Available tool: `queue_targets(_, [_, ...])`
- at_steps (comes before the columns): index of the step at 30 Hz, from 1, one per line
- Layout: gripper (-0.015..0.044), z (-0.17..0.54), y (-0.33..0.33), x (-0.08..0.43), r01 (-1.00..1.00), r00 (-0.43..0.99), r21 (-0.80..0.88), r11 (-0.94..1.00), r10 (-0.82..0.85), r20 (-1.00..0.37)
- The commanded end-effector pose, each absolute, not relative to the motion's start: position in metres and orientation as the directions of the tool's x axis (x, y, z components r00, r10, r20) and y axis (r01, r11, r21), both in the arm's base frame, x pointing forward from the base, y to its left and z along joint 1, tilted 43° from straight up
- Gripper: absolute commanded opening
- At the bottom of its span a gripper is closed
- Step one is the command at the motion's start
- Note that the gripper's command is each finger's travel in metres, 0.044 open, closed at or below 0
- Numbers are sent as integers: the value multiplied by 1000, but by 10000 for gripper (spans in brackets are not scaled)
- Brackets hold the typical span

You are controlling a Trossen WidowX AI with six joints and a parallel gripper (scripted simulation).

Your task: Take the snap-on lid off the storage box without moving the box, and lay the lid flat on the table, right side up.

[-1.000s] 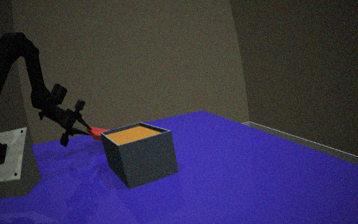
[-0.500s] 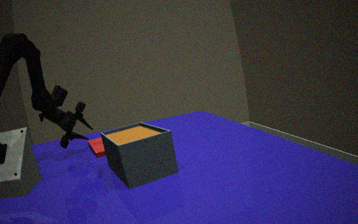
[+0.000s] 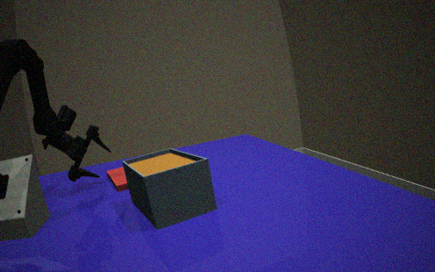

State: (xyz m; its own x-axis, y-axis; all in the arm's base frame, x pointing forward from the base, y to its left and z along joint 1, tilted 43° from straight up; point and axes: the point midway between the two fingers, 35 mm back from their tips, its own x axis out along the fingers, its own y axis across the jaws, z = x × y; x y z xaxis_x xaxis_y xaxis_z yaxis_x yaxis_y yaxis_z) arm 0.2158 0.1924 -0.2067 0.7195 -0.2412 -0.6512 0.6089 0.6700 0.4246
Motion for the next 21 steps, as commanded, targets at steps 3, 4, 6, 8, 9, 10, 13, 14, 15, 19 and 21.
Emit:
queue_targets(3, [440,-203,189,204,611,720,426,667,-243,-650])
queue_targets(4, [440,-203,188,202,611,720,426,667,-243,-650])
queue_targets(6, [440,-202,187,198,611,719,426,667,-243,-651])
queue_targets(8, [440,-201,186,195,611,719,426,667,-243,-651])
queue_targets(9, [440,-201,186,193,611,719,426,667,-243,-651])
queue_targets(10, [440,-200,185,191,611,719,426,667,-243,-651])
queue_targets(13, [440,-199,184,185,611,719,425,667,-243,-652])
queue_targets(14, [440,-199,183,183,611,718,425,667,-243,-652])
queue_targets(15, [440,-198,183,181,612,718,425,667,-243,-652])
queue_targets(19, [440,-197,181,173,612,718,424,667,-243,-652])
queue_targets(21, [440,-196,180,169,612,717,424,667,-243,-653])
